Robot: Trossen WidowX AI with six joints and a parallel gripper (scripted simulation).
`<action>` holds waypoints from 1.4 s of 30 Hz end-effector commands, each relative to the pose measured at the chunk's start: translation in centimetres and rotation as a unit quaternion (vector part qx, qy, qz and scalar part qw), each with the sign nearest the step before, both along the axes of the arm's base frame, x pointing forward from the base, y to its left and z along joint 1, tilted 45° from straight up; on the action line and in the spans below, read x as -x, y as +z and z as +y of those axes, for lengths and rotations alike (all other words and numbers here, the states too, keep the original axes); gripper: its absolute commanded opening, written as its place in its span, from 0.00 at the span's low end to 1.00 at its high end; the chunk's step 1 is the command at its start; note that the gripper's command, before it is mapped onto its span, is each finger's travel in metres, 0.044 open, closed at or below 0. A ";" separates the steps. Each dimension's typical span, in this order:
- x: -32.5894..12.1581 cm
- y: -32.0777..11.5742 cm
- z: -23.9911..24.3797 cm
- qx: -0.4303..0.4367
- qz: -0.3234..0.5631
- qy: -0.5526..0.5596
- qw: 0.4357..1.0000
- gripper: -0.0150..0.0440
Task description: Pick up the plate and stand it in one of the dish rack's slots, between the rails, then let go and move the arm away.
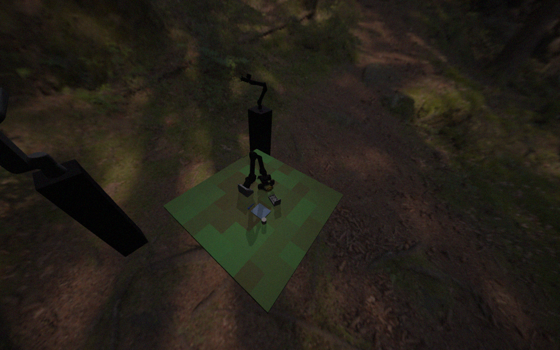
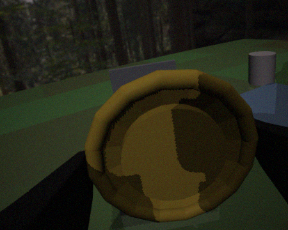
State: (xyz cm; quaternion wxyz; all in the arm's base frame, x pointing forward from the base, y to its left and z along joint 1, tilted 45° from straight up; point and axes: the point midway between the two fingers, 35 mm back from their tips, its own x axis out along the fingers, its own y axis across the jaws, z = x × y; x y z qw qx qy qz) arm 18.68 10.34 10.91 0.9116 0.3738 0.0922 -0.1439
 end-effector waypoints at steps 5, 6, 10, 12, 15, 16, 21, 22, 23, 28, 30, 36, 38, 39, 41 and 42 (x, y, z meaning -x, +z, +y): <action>-0.3 -0.1 -0.1 -0.003 -0.002 -0.001 1.000 0.25; -0.5 -0.2 -0.1 -0.003 -0.002 -0.001 1.000 0.25; -1.0 -0.4 -0.2 -0.001 0.000 -0.001 1.000 0.25; -1.3 -0.5 -0.2 -0.001 0.000 0.000 1.000 0.25; -1.8 -0.6 -0.3 -0.001 0.000 0.000 1.000 0.25; -1.9 -0.6 -0.3 -0.001 0.000 0.000 1.000 0.25; -2.3 -0.6 -0.4 -0.001 -0.001 0.000 1.000 0.25; -2.4 -0.7 -0.4 -0.002 -0.001 0.000 1.000 0.25; -2.5 -0.7 -0.4 -0.002 -0.001 0.000 1.000 0.25; -3.3 -0.9 -0.6 -0.003 -0.001 0.000 1.000 0.25; -3.6 -1.0 -0.7 -0.003 -0.002 0.000 1.000 0.25; -4.5 -1.2 -0.8 -0.006 -0.003 0.000 1.000 0.25; -4.7 -1.2 -0.8 -0.007 -0.003 0.000 1.000 0.25; -4.8 -1.2 -0.9 -0.007 -0.004 0.000 1.000 0.25; -4.8 -1.2 -0.9 -0.007 -0.004 0.000 1.000 0.25; -4.9 -1.3 -0.9 -0.007 -0.004 0.000 1.000 0.25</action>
